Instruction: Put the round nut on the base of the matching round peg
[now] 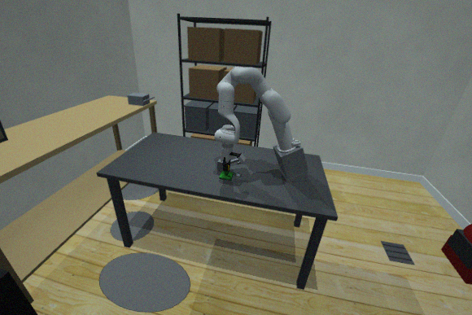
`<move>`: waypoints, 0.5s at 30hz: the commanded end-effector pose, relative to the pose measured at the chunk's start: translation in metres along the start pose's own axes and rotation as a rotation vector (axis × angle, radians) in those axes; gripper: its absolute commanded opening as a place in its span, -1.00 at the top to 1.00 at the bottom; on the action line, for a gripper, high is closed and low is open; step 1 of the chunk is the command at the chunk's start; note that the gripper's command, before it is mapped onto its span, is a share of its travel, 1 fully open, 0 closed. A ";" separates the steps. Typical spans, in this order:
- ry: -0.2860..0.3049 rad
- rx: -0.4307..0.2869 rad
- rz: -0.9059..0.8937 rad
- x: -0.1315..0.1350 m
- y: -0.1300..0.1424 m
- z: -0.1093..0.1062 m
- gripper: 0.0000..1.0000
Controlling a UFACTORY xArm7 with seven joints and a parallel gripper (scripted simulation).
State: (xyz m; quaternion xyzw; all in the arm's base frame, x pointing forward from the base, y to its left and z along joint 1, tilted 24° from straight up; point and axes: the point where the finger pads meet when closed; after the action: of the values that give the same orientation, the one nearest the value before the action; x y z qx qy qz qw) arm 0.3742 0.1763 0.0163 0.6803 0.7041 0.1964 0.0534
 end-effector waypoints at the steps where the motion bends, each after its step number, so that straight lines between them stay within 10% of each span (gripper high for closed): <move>1: 0.001 -0.002 0.000 0.000 0.001 0.000 1.00; 15: 0.003 0.003 0.003 0.001 0.000 0.006 1.00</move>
State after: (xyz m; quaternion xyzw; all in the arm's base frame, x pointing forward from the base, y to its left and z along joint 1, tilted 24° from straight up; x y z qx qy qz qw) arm 0.3749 0.1772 0.0138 0.6807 0.7040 0.1960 0.0520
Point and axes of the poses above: the point where the finger pads meet when closed, its own z axis out along the fingers, its own x axis across the jaws, y = z × x, and after that the axes turned 1 degree about z, right-handed
